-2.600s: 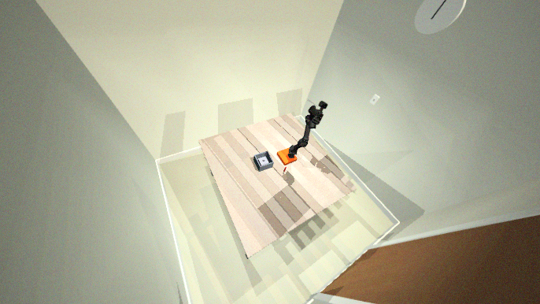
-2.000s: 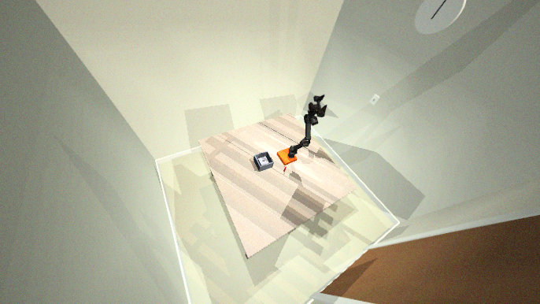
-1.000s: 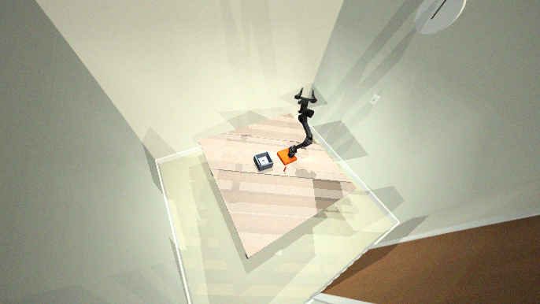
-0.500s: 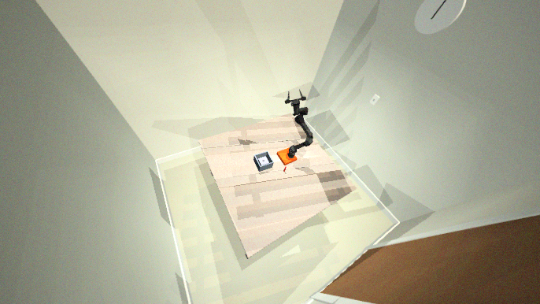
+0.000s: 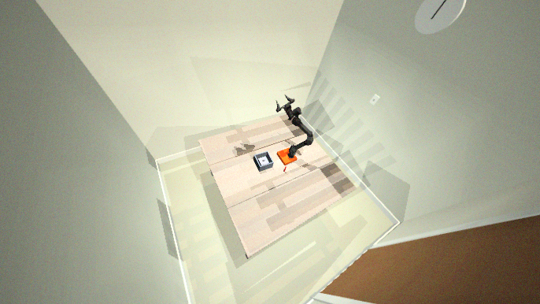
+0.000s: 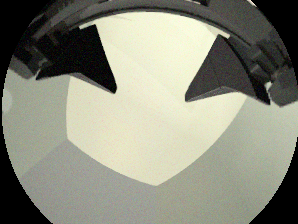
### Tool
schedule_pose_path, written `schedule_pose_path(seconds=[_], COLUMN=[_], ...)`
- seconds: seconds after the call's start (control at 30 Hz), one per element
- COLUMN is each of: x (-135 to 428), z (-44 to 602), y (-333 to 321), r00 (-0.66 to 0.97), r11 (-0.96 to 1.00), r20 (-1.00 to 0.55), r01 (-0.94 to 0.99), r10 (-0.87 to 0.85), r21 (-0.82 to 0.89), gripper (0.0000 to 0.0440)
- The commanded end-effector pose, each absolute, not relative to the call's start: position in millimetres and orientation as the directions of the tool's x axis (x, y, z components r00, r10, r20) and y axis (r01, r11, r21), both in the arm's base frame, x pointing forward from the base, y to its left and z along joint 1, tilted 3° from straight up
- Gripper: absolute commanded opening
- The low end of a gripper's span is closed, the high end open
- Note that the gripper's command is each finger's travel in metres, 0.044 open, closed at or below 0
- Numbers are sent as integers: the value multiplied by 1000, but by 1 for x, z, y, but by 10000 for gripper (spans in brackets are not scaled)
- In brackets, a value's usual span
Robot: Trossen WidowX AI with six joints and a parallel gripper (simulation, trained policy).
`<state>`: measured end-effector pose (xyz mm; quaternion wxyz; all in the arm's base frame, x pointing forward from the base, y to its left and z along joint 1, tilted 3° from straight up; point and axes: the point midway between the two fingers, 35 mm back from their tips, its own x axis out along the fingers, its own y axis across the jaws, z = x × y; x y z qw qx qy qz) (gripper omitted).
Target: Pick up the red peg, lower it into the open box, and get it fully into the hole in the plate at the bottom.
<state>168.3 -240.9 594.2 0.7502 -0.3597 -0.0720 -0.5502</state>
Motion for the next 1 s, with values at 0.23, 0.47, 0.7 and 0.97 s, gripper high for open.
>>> schedule_pose_path(seconds=[0.23,0.47,0.7,0.97], x=[224,258,285,304], z=[532,487,441,386], y=[-229,-206,-174,-129], r00=[560,671,757,814], r11=[434,611,747,842], r20=[290,131,-35,-230], r01=[808,726,633,537], r10=[-776,-730,-652,-534], r21=[-398,-315,-204,-54], gripper=[440,440,440,440])
